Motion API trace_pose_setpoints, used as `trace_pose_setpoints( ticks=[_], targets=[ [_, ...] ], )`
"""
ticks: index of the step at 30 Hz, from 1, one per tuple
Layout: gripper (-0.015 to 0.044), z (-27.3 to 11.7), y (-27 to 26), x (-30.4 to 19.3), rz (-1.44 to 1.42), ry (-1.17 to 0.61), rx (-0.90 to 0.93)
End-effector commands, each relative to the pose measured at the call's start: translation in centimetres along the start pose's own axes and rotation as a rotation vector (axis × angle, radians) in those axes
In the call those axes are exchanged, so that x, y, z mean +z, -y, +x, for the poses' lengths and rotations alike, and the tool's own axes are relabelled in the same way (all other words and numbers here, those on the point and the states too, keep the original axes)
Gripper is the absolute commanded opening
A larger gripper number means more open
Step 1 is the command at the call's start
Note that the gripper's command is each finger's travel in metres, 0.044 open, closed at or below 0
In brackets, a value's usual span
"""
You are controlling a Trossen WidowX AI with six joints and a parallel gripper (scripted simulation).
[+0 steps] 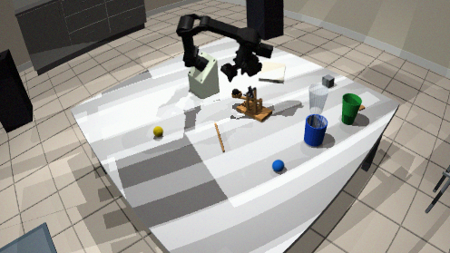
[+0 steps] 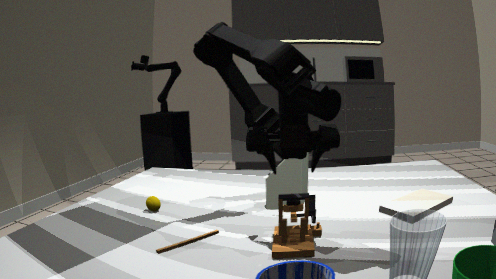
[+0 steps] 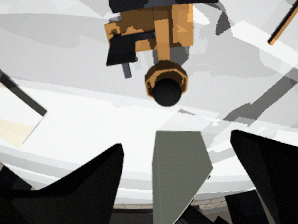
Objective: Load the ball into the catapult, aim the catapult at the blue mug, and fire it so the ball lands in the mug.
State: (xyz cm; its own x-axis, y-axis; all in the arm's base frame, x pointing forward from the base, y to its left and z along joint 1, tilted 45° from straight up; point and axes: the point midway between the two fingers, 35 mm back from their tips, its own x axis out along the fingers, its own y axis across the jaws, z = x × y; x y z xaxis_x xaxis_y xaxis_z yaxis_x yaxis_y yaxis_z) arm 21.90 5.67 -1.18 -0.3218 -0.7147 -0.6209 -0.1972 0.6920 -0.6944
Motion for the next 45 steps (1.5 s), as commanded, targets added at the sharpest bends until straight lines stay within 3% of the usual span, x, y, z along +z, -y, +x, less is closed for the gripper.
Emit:
trace_pose_setpoints(
  ticks=[1,4,13,24,36,45],
  targets=[
    [0.044,-4.7,0.0,-2.1,0.003,0.016,0.007],
    [0.044,-3.1,-0.3,-0.4,-0.009,0.044,0.014],
    [0.044,-6.8,-2.0,6.8,-0.094,0.321,0.087],
    [0.044,-13.6,-1.8,15.0,-0.139,0.668,0.076],
    [0.044,-22.7,1.9,22.4,-0.104,1.005,-0.078],
    [0.044,-23.7,2.5,23.0,-0.093,1.035,-0.102]
  ],
)
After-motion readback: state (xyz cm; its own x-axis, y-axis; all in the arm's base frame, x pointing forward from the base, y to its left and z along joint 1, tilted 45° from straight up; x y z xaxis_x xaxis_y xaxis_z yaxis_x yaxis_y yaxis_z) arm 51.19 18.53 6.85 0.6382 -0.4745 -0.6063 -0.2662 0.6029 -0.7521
